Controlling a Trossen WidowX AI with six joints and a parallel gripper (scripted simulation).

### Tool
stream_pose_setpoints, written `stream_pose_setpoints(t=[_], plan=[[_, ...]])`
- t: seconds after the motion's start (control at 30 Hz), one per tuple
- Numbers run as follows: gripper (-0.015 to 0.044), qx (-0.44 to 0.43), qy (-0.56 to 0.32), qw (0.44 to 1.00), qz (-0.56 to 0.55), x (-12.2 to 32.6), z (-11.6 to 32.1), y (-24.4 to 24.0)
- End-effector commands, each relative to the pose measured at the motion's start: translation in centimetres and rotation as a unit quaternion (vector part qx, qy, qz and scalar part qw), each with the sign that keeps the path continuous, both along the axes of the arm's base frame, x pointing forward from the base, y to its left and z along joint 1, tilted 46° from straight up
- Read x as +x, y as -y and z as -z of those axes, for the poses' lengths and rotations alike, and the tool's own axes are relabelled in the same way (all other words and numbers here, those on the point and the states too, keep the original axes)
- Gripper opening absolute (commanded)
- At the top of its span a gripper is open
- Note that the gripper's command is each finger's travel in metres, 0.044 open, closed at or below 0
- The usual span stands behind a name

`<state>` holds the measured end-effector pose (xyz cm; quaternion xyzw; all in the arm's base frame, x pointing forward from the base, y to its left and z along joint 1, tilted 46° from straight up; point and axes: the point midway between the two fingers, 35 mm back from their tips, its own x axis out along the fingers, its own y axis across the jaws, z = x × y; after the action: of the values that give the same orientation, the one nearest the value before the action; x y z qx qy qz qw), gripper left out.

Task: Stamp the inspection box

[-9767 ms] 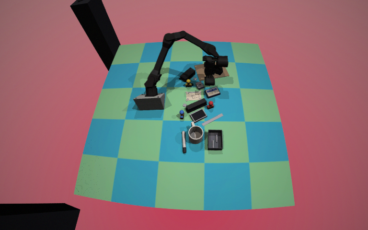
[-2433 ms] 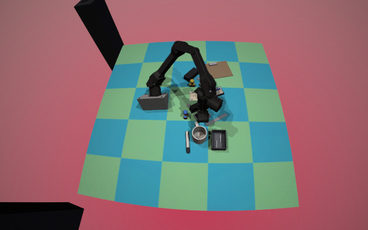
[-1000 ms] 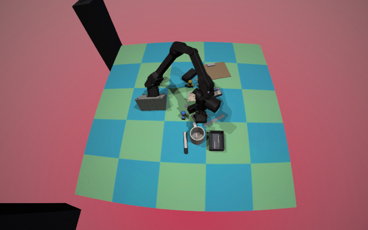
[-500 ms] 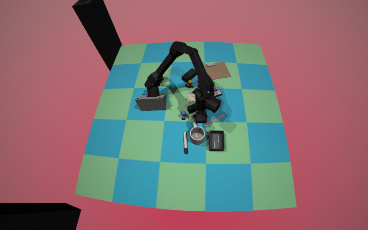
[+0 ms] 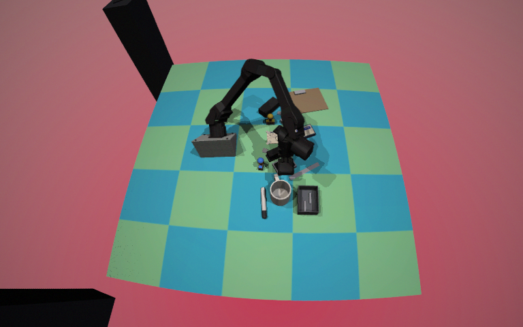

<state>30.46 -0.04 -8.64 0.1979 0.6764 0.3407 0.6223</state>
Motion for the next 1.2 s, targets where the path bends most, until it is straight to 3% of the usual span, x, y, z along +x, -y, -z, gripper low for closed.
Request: stream_pose_setpoints(t=[0.0,1.17], plan=[[0.0,0.002,-0.003,1.0,0.0,-0.08,0.21,-0.3],[0.0,0.001,-0.003,1.0,0.0,0.15,-0.77,0.68]])
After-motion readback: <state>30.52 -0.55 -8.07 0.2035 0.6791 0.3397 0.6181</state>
